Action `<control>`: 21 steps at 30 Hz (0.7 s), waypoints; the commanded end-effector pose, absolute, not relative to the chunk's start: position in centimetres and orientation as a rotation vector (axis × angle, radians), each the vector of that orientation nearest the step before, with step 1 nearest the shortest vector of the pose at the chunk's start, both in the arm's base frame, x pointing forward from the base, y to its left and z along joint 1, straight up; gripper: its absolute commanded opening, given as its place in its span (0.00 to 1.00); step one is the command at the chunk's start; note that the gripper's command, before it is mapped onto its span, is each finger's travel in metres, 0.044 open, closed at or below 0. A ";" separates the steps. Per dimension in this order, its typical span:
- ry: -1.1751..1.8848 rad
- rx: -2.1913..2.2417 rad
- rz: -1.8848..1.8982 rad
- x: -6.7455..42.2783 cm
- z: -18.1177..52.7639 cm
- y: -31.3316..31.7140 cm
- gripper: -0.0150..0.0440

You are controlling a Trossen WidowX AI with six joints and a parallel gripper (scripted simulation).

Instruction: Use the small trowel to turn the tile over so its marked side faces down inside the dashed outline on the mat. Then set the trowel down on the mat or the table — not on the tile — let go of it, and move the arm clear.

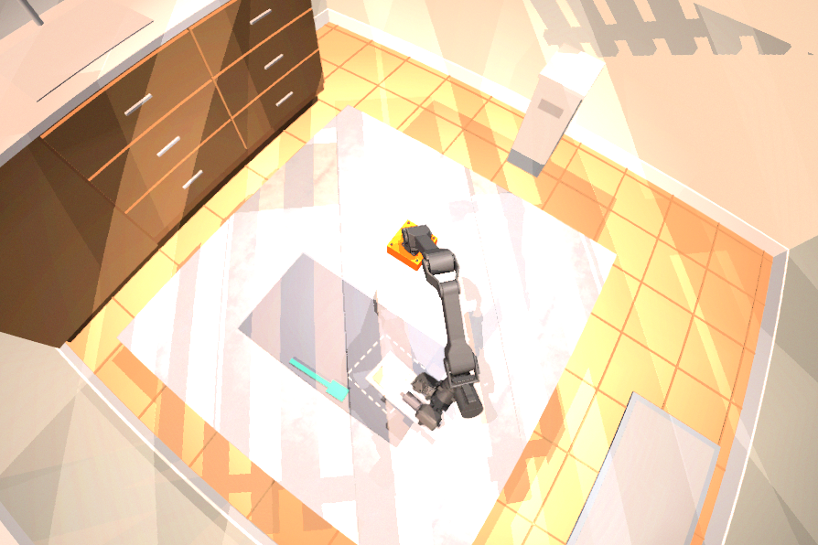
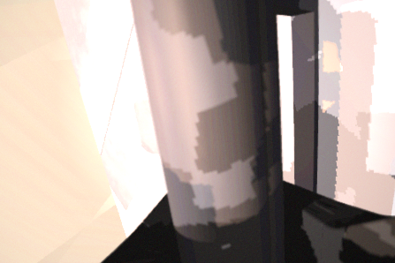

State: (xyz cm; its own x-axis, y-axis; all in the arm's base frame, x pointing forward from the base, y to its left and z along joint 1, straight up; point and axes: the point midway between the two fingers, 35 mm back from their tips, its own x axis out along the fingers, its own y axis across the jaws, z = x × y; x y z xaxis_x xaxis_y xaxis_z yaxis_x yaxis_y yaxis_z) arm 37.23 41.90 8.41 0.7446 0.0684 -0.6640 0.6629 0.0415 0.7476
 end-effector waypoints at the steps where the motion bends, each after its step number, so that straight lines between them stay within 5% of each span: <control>1: 0.608 1.506 -0.481 36.1 8.6 44.2 0.25; 21: 0.597 1.516 -0.467 34.6 8.0 46.4 0.25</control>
State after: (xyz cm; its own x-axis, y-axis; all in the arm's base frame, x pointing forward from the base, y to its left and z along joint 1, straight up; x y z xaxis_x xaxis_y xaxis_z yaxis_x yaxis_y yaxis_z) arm 34.39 46.18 7.28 0.7651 0.0795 -0.6390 0.6389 0.0307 0.7687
